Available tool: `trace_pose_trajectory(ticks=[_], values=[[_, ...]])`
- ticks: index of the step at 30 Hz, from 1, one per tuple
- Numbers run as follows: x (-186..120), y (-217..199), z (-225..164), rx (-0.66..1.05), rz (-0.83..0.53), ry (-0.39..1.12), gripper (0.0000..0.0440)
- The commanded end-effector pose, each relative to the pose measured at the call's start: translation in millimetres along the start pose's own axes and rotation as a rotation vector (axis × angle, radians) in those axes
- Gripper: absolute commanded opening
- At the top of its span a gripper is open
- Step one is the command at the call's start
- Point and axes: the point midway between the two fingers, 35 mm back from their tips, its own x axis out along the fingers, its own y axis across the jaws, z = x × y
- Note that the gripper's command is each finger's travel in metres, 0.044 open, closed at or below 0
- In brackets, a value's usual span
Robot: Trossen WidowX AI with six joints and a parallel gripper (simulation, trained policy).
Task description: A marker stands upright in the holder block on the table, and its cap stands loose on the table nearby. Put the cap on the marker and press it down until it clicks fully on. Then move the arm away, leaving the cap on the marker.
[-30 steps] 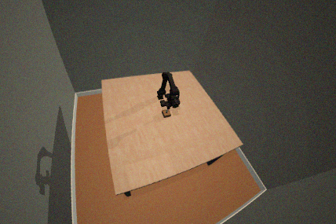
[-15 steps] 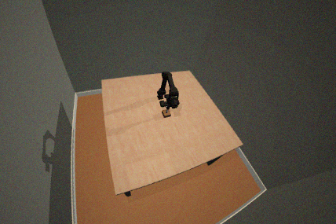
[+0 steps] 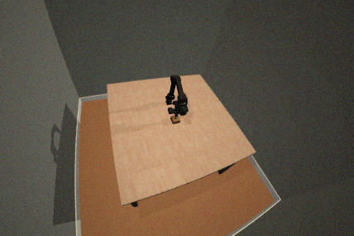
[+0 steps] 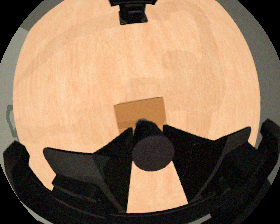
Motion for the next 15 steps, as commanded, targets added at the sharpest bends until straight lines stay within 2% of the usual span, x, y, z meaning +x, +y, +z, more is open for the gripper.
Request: trace_pose_trajectory(ticks=[1, 14, 15], values=[[9.2, -0.7, -0.3, -0.009, -0.008, -0.004, 0.0000], [31.1, 1.9, -5.7, -0.034, -0.004, 0.010, 0.0002], [33.1, 2.2, -5.2, -0.035, -0.002, 0.006, 0.0028]])
